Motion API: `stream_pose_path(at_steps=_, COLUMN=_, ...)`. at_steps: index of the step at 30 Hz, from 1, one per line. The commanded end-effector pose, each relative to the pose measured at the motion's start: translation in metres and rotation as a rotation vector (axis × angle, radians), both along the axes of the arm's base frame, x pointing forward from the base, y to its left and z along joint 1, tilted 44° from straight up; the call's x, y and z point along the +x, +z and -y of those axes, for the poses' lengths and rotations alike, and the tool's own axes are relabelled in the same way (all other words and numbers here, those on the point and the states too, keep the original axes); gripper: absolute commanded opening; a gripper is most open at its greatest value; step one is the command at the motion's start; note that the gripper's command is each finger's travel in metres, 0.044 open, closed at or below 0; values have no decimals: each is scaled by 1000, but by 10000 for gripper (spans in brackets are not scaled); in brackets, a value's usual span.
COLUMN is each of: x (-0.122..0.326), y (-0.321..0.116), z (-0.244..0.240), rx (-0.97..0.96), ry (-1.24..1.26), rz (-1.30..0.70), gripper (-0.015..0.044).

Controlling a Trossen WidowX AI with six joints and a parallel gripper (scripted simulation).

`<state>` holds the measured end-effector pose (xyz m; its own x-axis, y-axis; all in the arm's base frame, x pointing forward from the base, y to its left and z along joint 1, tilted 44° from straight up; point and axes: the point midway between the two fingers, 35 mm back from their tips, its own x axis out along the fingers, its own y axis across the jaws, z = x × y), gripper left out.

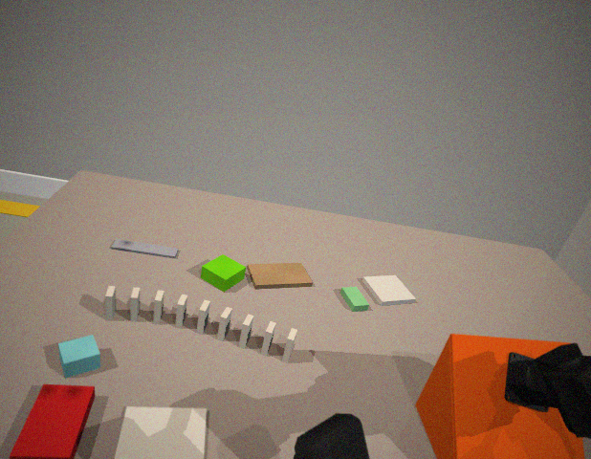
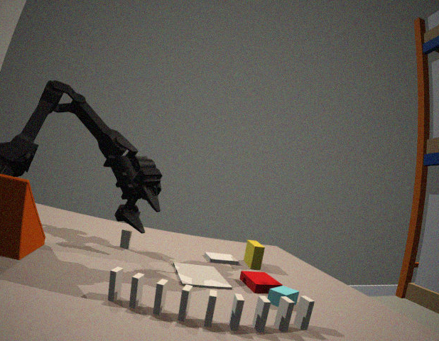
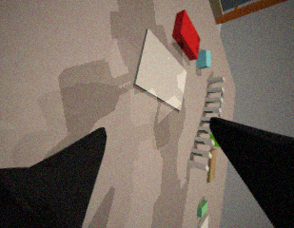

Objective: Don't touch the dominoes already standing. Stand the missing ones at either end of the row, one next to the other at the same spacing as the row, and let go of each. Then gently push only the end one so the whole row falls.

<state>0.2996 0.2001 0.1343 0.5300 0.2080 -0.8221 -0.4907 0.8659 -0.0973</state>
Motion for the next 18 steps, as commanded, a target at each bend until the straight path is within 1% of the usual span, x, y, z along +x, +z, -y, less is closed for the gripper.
stream_pose_path(at_steps=1, x=-24, y=14, z=9, rx=103, ry=727, rz=-235, gripper=440)
stream_pose_path(at_steps=3, x=-33, y=25, z=7, rx=198, ry=870, rz=-237, gripper=440)
stream_pose_path(at_steps=6, x=-39, y=38, z=6, rx=293, ry=981, rz=-212, gripper=440)
stream_pose_path(at_steps=18, x=-39, y=40, z=6, rx=301, ry=989, rz=-209, gripper=440)
